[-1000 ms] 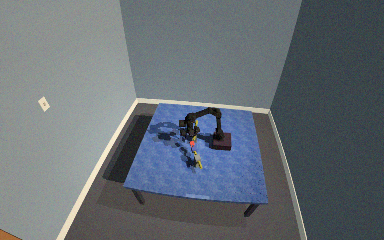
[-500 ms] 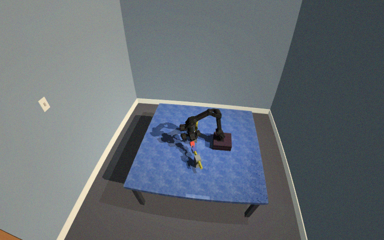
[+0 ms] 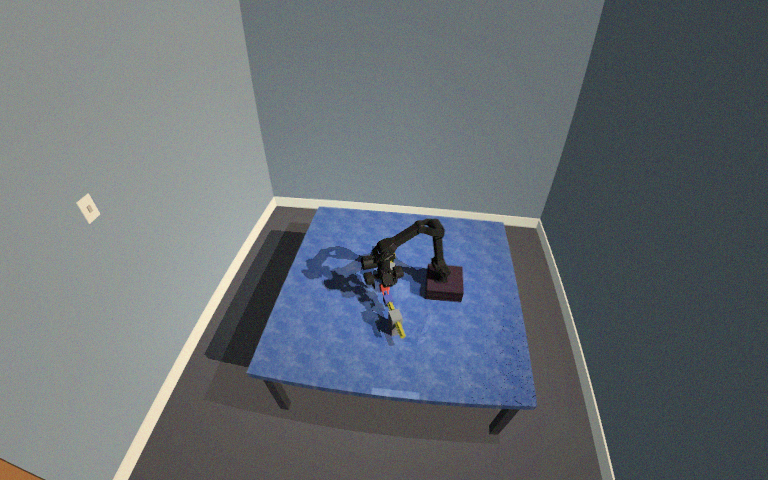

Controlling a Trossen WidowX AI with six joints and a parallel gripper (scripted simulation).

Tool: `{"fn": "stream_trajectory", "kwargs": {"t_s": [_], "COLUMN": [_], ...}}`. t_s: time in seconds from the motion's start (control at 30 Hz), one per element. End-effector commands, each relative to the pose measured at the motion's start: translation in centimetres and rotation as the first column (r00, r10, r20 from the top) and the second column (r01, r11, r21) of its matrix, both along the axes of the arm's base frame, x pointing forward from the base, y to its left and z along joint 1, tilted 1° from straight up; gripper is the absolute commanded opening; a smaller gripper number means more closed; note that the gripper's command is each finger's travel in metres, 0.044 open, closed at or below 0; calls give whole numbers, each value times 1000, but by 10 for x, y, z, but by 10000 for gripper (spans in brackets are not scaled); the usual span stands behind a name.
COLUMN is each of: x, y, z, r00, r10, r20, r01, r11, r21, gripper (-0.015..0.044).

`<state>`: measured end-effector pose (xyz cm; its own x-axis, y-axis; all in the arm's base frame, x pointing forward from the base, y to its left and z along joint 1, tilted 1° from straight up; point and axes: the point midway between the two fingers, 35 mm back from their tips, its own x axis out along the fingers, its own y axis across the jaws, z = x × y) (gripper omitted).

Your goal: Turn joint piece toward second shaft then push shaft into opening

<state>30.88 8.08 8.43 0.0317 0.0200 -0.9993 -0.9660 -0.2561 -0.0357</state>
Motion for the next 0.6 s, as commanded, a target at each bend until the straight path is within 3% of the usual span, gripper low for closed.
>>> {"fn": "stream_trajectory", "kwargs": {"t_s": [0.0, 0.43, 0.57], "x": [-1, -1, -1], "y": [2, 2, 2], "z": [-8, -26, -26], "r00": [1000, 1000, 1000], "r10": [-4, -4, -4], "r20": [-6, -6, -6], "r01": [4, 4, 4], "r11": [1000, 1000, 1000], "r21": [1, 1, 1], "gripper": [440, 440, 335]}}
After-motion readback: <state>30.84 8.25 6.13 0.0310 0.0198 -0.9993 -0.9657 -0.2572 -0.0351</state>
